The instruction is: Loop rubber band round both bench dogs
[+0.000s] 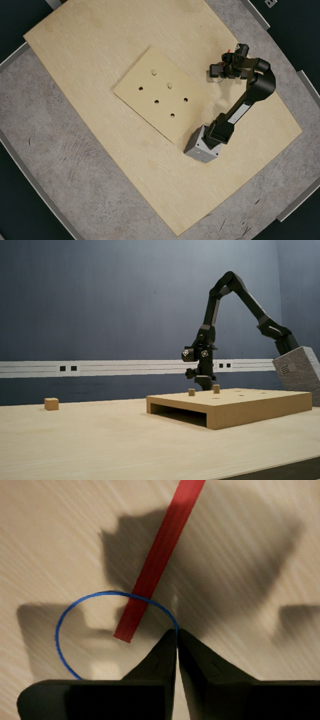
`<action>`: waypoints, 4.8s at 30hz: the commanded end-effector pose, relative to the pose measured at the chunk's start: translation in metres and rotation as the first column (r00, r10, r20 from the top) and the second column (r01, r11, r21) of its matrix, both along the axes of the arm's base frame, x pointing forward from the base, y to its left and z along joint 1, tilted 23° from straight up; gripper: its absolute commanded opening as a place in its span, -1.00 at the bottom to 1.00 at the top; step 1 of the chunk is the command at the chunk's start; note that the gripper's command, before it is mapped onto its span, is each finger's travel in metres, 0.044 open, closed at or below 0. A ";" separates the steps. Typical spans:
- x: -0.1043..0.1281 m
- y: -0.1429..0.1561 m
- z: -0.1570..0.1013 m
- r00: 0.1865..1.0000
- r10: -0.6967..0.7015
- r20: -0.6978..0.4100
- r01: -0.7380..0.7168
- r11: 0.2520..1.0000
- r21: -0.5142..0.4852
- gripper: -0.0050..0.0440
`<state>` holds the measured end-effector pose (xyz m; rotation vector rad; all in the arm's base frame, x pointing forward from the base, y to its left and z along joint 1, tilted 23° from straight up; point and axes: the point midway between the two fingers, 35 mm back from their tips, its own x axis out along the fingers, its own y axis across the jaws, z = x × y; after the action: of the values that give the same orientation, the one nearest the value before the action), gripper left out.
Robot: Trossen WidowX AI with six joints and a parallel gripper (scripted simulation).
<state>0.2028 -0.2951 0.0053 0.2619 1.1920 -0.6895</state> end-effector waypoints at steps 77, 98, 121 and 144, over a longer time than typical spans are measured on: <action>-0.004 0.110 0.140 0.991 -0.131 0.023 0.129 0.989 0.075 -1.00; 0.012 0.252 0.097 0.873 -0.477 0.103 0.458 0.874 0.164 -1.00; 0.014 0.292 0.075 0.789 -0.590 0.169 0.558 0.804 0.203 -1.00; 0.042 0.288 0.050 0.789 -0.590 0.170 0.558 0.804 0.204 -1.00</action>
<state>0.2385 -0.0066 0.0558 0.8279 0.9414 -1.0834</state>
